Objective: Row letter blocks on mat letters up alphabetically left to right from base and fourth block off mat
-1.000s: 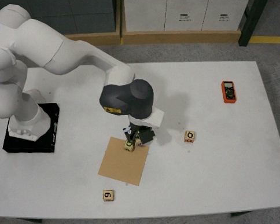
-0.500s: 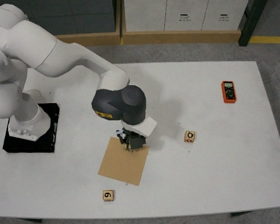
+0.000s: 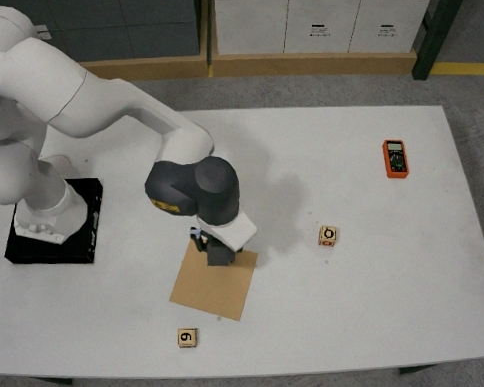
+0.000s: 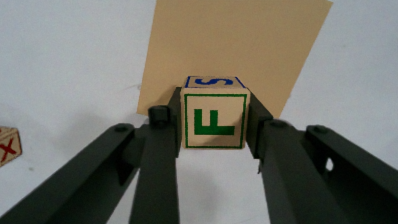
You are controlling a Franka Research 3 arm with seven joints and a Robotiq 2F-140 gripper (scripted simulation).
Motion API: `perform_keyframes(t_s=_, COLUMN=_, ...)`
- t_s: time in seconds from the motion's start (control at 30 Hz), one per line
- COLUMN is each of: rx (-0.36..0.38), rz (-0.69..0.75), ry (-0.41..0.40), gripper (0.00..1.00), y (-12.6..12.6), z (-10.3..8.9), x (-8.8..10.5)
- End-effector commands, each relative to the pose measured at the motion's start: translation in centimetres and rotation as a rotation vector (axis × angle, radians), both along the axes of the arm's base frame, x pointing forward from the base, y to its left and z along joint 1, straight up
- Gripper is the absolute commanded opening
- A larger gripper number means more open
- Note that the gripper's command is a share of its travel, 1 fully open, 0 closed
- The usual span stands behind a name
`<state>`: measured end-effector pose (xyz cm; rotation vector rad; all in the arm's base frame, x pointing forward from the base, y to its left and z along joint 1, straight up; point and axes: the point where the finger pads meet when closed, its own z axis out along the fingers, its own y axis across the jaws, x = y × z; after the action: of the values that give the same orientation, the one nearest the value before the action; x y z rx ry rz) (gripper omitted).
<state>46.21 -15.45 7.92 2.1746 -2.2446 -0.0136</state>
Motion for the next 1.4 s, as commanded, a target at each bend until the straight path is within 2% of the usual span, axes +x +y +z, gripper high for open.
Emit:
perform_keyframes(t_s=0.0, rx=-0.010, rz=-0.138, ry=-0.014, gripper=0.33, y=-0.5, z=0.3, x=-0.3)
perform_keyframes(t_s=0.5, rx=-0.002, rz=-0.346, ry=-0.024, gripper=0.33, y=-2.0, z=0.2, x=-2.5)
perform_keyframes(t_s=1.03, rx=-0.003, rz=-0.348, ry=-0.024, gripper=0.33, y=-2.0, z=0.1, x=-2.5)
perform_keyframes(t_s=1.3, rx=-0.004, rz=-0.348, ry=-0.024, gripper=0.33, y=-2.0, z=-2.0, x=-2.5)
perform_keyframes(t_s=1.37, rx=-0.004, rz=-0.348, ry=-0.024, gripper=0.33, y=-2.0, z=-2.0, x=-2.5)
